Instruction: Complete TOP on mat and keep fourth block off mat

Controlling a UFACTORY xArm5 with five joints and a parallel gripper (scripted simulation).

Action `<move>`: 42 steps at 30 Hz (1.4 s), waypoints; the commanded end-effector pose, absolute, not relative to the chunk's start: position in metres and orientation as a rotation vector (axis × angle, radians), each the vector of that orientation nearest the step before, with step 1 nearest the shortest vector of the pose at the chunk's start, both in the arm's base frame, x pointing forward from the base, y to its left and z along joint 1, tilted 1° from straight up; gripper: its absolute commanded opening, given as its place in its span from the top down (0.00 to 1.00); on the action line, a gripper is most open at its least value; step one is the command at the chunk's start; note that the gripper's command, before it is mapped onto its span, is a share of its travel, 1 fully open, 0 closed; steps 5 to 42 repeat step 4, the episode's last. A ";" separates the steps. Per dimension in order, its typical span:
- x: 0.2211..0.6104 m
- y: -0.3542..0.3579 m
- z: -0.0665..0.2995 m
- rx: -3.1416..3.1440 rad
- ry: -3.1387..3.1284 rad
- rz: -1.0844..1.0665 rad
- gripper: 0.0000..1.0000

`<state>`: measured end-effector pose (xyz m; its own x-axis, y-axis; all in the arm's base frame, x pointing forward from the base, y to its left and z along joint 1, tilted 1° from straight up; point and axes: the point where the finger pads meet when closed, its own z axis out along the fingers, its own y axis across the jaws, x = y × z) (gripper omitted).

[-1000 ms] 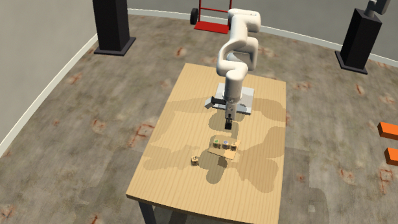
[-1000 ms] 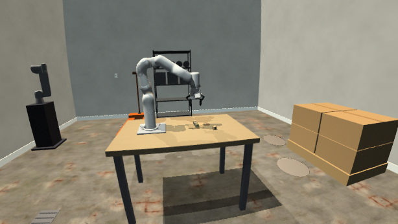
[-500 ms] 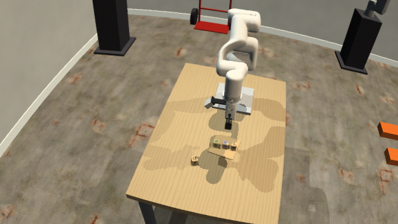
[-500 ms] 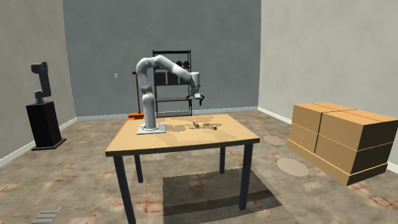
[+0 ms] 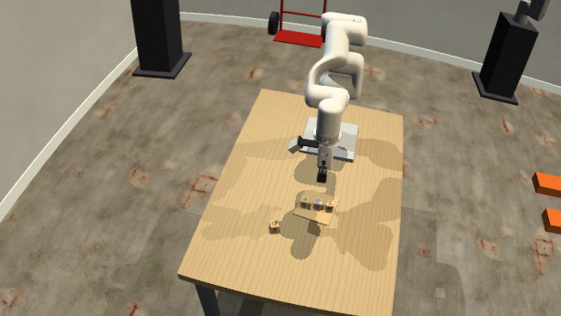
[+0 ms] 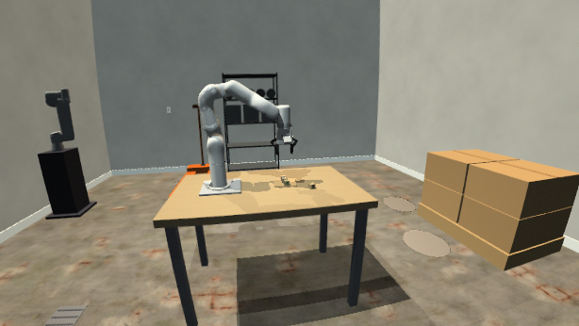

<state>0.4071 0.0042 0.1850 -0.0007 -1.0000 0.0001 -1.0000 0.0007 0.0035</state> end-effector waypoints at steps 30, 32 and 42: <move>0.408 0.004 0.186 2.221 -2.222 0.000 0.00; 0.408 0.004 0.186 2.221 -2.222 0.000 0.00; 0.408 0.004 0.186 2.221 -2.222 0.000 0.00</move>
